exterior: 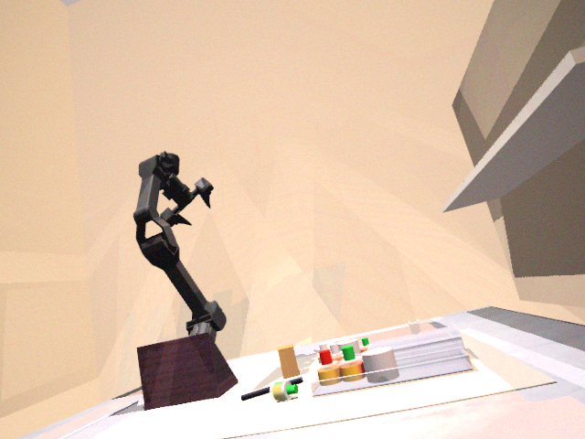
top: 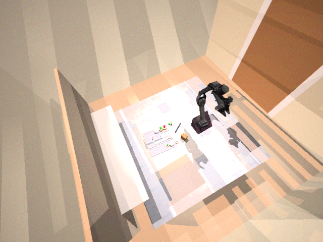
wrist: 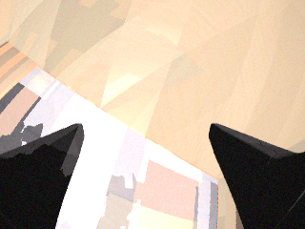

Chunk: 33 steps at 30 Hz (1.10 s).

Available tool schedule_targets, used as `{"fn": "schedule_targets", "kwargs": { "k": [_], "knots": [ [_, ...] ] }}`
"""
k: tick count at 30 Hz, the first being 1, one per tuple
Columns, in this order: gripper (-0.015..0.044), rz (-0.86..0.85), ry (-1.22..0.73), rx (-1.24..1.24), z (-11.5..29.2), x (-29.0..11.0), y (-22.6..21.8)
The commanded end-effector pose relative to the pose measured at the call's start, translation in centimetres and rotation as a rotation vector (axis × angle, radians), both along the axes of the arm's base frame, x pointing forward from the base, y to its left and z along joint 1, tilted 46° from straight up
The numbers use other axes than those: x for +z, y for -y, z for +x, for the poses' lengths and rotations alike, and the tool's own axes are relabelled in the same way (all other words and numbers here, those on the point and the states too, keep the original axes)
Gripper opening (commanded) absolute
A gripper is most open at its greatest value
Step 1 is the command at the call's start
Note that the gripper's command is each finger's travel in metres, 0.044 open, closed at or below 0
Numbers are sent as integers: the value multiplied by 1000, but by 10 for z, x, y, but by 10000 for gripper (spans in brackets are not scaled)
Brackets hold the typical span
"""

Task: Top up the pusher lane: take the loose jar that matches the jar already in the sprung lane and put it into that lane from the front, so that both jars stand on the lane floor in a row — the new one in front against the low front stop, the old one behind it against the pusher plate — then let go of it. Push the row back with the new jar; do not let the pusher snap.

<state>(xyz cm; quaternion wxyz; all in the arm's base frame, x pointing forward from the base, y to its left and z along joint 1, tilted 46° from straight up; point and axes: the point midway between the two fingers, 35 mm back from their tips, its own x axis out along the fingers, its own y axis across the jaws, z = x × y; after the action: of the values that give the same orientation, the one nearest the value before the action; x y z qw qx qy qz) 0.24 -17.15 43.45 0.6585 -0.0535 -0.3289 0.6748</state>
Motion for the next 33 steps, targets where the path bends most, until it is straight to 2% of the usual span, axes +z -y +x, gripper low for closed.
{"fn": "schedule_targets", "kwargs": {
  "k": [1, 4, 8, 13, 17, 21, 27, 30, 33],
  "knots": [
    [426, -3, 1, -2, -1, 1, -1],
    [440, -48, 9, -29, -9, 11, -22],
    [440, -160, 22, -94, -23, 30, -75],
    [440, -281, 17, -162, -28, 36, -125],
    [440, -464, -13, -264, -19, 30, -197],
    [440, -580, -58, -318, -5, 21, -239],
    [440, -846, -278, -405, 55, -23, -327],
    [440, -955, -420, -441, 93, -53, -354],
    [440, -1039, -565, -534, 135, -83, -361]
  ]
}}
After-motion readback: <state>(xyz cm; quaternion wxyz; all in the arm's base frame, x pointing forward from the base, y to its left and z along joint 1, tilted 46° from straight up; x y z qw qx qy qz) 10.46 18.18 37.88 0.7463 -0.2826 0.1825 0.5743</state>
